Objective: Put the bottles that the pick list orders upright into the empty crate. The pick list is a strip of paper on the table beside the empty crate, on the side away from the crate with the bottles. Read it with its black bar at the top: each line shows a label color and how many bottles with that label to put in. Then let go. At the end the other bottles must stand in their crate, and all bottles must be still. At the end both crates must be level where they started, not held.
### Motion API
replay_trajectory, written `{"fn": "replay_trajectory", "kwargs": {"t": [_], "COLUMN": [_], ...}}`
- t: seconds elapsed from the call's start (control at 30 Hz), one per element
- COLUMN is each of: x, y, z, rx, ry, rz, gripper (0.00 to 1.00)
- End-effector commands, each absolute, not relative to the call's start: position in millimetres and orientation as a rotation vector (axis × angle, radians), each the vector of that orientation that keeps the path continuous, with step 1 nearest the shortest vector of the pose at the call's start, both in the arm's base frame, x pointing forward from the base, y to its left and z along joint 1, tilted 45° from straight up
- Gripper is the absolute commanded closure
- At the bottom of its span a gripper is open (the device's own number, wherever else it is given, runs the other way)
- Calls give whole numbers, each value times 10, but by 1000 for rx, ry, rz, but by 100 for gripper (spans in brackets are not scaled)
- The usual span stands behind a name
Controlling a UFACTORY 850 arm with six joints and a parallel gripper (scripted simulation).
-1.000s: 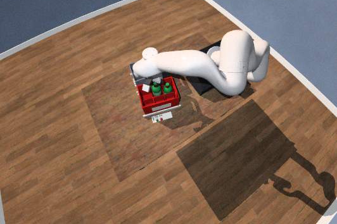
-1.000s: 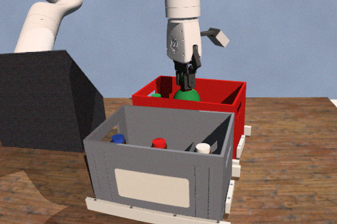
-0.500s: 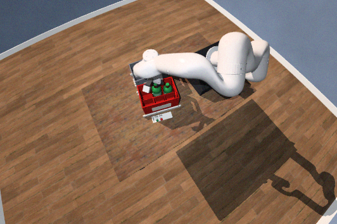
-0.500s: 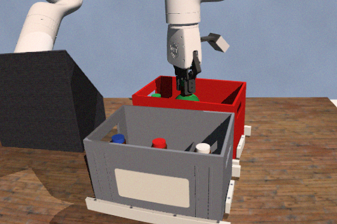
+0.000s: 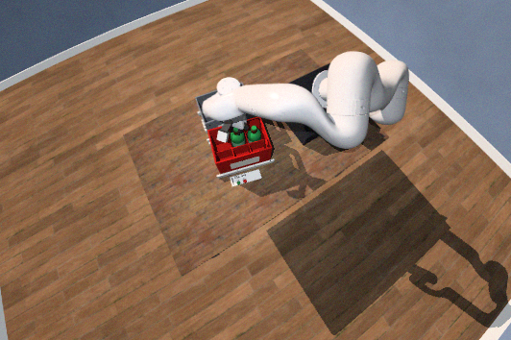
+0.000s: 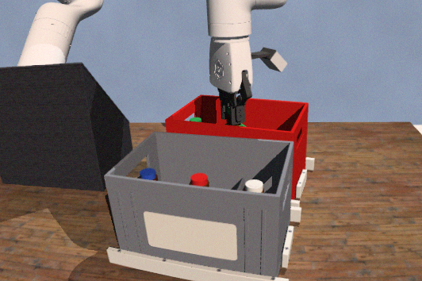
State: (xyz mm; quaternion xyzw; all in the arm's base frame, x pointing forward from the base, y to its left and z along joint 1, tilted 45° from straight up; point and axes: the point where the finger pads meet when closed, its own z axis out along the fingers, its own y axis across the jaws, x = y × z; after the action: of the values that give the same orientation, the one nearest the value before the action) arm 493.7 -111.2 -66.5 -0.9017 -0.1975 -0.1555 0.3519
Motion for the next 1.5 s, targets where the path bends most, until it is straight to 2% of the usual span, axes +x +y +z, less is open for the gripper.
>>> {"fn": "replay_trajectory", "kwargs": {"t": [0.0,1.47], "x": [4947,4976], "y": [-1113,-973], "z": [-669,-810], "rx": [-2335,-2335], "ry": [-511,-511], "rz": [-405,-405], "gripper": [100,100]}}
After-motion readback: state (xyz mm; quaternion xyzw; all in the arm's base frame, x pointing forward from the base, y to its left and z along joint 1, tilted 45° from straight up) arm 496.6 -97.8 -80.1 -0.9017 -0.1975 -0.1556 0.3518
